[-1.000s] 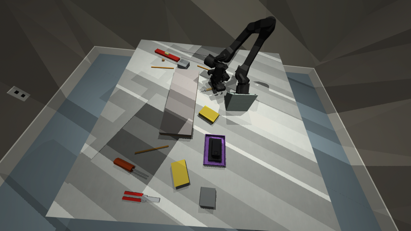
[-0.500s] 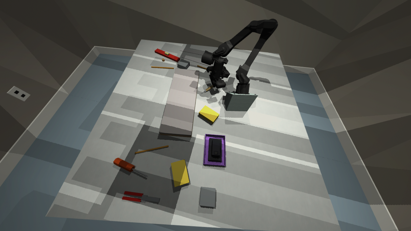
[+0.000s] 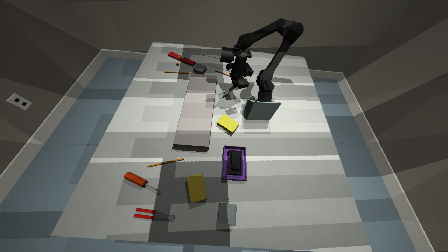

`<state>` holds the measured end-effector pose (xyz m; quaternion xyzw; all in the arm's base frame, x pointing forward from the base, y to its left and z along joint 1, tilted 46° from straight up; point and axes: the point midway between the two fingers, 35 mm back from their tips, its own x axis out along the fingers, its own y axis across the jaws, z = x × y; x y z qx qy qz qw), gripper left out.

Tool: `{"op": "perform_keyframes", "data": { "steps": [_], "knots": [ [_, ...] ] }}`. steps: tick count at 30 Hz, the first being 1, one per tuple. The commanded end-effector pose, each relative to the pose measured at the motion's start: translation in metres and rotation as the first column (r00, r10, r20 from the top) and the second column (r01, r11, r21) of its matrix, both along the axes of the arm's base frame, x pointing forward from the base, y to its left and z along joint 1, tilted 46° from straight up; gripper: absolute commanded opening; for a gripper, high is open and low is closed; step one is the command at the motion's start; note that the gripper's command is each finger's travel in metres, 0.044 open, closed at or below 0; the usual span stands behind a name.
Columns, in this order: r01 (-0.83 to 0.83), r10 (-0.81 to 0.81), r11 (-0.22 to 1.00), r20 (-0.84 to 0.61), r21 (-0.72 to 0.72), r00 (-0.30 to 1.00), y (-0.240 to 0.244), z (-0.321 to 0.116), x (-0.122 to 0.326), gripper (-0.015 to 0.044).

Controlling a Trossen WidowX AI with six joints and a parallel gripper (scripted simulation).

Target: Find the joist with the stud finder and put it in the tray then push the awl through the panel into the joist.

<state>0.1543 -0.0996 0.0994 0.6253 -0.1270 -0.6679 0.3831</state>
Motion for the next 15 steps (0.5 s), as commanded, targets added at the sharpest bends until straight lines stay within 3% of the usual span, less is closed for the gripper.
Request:
{"op": "perform_keyframes", "data": {
  "steps": [1,9,15],
  "knots": [
    [-0.003,0.003,1.0,0.014,-0.015,1.0,0.007,0.013,-0.001,0.0],
    [-0.028,0.028,0.999,-0.002,-0.021,1.0,0.016,0.026,-0.006,0.0],
    [-0.143,0.147,0.989,-0.093,0.043,0.985,0.02,0.02,-0.005,0.0]
  ]
}}
